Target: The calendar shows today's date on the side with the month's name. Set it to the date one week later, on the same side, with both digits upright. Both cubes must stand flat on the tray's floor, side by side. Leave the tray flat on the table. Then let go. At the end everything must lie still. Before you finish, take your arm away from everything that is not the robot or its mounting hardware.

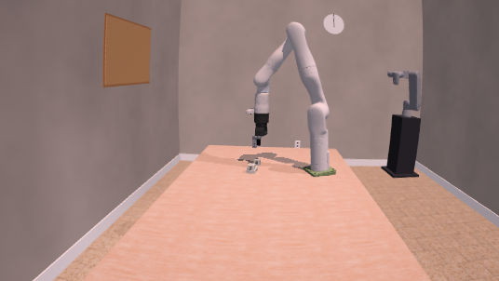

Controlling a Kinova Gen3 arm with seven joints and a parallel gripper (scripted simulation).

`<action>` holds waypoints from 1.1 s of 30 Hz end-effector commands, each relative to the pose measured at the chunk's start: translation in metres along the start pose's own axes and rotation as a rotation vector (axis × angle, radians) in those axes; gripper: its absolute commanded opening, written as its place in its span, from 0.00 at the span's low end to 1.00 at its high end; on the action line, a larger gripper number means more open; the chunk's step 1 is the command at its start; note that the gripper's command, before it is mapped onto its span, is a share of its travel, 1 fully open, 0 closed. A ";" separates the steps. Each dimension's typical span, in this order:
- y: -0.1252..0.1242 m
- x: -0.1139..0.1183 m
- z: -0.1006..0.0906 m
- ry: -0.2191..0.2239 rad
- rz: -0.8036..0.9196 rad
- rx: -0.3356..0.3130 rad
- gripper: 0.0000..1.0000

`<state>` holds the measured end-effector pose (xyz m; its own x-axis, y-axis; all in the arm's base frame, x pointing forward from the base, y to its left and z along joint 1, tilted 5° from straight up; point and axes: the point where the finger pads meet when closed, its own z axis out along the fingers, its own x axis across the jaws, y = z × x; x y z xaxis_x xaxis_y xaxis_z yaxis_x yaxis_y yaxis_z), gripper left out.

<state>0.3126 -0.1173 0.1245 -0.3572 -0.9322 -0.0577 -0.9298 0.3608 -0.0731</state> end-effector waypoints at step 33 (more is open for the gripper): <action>-0.003 -0.055 0.000 0.000 0.676 -0.002 1.00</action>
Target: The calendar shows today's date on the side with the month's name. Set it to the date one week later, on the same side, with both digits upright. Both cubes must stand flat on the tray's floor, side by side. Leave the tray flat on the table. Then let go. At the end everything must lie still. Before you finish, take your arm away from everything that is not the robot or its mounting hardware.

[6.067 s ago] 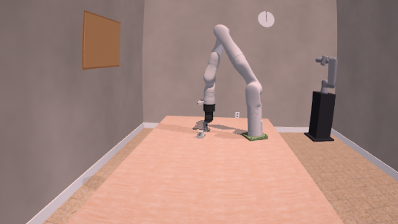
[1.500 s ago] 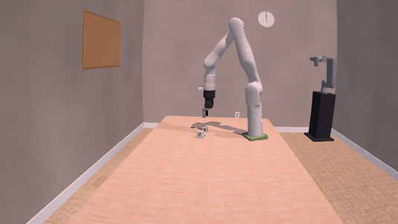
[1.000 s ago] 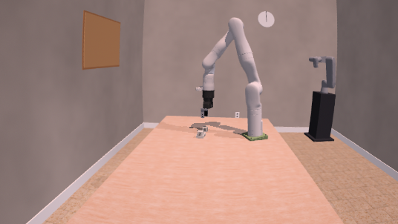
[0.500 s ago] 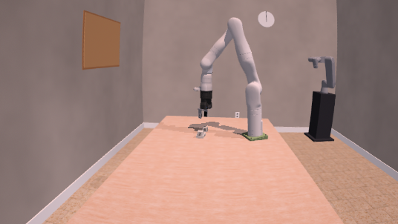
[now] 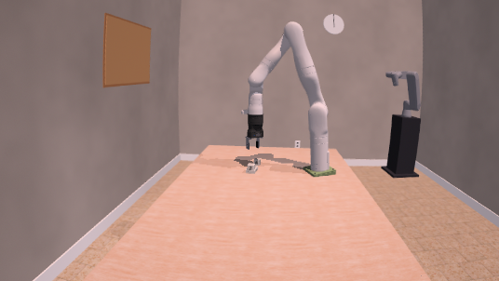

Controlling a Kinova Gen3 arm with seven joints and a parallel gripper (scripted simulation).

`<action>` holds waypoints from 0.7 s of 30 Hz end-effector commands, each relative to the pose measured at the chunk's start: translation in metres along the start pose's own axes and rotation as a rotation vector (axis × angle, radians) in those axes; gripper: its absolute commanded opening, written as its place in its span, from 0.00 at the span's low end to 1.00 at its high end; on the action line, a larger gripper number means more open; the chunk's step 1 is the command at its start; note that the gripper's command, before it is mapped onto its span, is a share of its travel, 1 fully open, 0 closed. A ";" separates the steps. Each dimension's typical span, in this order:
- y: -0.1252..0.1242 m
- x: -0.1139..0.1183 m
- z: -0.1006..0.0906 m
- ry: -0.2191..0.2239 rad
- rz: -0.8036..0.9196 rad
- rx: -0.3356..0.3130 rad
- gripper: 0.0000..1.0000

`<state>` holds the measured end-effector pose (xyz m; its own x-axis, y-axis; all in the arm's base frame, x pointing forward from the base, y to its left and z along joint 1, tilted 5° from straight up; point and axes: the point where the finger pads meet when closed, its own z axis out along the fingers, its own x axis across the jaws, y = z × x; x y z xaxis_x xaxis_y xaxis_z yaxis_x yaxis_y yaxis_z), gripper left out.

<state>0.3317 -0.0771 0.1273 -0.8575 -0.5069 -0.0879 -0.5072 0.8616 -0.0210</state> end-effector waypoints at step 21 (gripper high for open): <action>0.039 -0.030 -0.001 -0.003 0.440 -0.001 1.00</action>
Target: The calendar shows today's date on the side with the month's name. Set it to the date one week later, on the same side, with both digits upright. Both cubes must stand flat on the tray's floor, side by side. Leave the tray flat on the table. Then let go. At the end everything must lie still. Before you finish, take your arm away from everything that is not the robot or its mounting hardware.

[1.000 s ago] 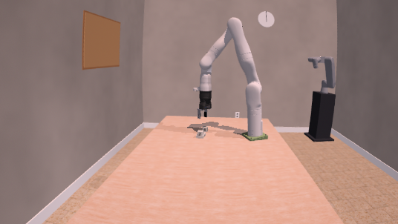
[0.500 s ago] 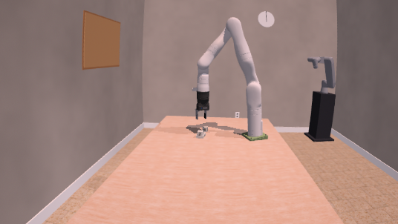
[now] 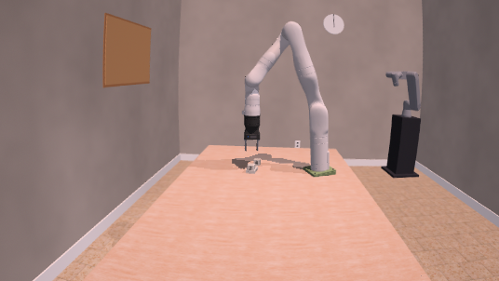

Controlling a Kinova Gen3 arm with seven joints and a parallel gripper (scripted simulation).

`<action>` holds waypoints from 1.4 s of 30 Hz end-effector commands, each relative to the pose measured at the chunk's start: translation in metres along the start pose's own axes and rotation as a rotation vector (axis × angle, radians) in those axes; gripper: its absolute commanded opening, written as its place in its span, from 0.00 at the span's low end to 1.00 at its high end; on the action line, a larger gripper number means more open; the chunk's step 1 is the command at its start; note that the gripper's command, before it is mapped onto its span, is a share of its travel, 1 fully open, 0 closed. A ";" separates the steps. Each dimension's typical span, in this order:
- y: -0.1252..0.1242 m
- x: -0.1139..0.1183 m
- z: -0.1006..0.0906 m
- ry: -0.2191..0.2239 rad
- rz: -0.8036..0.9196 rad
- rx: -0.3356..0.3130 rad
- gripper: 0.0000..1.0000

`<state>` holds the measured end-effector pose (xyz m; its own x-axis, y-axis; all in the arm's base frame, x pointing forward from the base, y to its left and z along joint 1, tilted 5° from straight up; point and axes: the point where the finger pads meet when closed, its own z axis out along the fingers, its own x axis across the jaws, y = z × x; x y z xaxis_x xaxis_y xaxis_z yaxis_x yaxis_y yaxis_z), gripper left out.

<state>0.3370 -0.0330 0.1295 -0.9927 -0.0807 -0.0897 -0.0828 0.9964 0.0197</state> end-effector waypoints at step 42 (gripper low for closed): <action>0.039 -0.003 -0.001 -0.003 0.310 -0.001 0.90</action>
